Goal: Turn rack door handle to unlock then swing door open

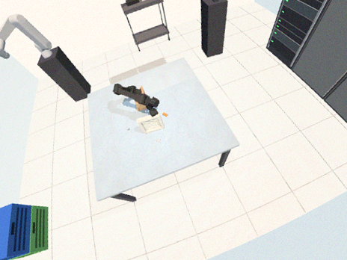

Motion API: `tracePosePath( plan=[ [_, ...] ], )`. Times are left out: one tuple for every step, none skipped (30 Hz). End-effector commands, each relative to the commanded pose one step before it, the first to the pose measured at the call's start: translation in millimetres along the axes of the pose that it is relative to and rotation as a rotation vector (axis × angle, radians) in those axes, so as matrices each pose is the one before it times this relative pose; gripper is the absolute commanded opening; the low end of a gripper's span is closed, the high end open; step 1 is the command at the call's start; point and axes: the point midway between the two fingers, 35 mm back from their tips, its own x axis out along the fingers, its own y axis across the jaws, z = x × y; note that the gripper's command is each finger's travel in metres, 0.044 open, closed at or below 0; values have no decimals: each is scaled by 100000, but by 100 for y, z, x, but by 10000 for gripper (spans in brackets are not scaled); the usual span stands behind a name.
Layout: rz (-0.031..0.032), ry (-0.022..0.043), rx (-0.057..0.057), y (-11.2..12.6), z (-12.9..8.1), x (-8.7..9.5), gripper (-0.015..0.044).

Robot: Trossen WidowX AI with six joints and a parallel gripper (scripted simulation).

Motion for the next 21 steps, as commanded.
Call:
tracePosePath(
  plan=[
    [2,915,-4954,8,-203,144,20],
    [0,0,0,0,0,0,20],
    [0,0,0,0,0,0,20],
    [0,0,0,0,0,0,20],
    [0,0,0,0,0,0,20],
    [0,0,0,0,0,0,20],
    [0,0,0,0,0,0,20],
    [0,0,0,0,0,0,46],
    [0,0,0,0,0,0,73],
    [0,0,0,0,0,0,99],
    [0,0,0,0,0,0,125],
    [0,0,0,0,0,0,151],
    [0,0,0,0,0,0,178],
    [0,0,0,0,0,0,204],
    [0,0,0,0,0,0,230],
    [0,0,0,0,0,0,256],
    [0,0,0,0,0,0,283],
    [0,0,0,0,0,0,292],
    [0,0,818,0,0,0,292],
    [0,0,2455,0,0,0,292],
    [-1,0,4092,0,0,0,292]
  ],
)
